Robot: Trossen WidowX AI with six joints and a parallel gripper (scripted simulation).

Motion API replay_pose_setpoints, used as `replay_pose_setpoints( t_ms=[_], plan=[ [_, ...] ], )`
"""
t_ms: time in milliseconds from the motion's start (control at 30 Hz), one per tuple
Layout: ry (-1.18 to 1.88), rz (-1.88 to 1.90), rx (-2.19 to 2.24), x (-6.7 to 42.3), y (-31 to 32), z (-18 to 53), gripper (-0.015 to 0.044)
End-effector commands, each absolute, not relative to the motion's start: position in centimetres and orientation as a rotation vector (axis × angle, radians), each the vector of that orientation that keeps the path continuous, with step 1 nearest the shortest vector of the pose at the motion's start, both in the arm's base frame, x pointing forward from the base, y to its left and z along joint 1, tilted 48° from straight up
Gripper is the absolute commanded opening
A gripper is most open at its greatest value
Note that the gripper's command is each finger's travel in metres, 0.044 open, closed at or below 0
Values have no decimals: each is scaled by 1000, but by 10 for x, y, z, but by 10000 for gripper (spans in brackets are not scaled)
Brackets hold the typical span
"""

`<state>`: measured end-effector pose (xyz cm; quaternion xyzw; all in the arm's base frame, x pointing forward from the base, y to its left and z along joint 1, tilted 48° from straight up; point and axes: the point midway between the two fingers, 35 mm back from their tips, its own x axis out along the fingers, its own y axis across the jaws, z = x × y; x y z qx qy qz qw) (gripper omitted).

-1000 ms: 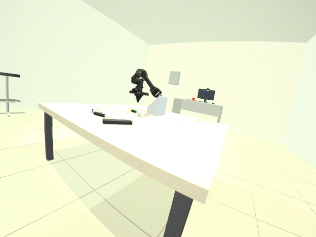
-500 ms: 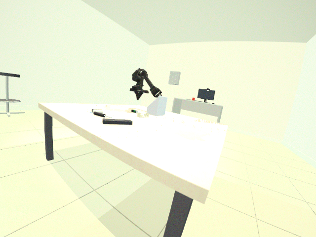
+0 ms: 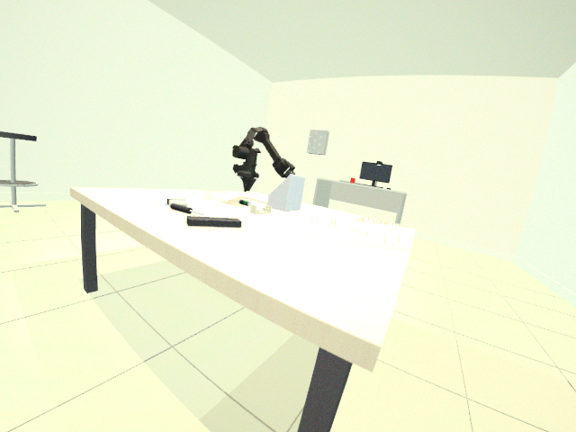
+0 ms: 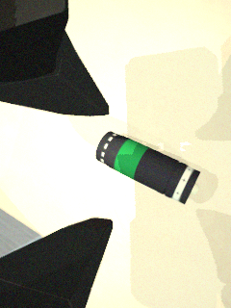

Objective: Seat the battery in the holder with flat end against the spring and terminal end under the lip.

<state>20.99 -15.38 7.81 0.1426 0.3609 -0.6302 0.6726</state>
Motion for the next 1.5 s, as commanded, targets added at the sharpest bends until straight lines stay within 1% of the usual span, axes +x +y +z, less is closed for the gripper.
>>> replay_pose_setpoints(
  t_ms=[0,400,1467],
  plan=[
    [498,-1586,647,205,-171,71,242],
    [498,-1586,647,205,-171,70,242],
    [497,-1587,644,201,-208,38,242]
  ],
)
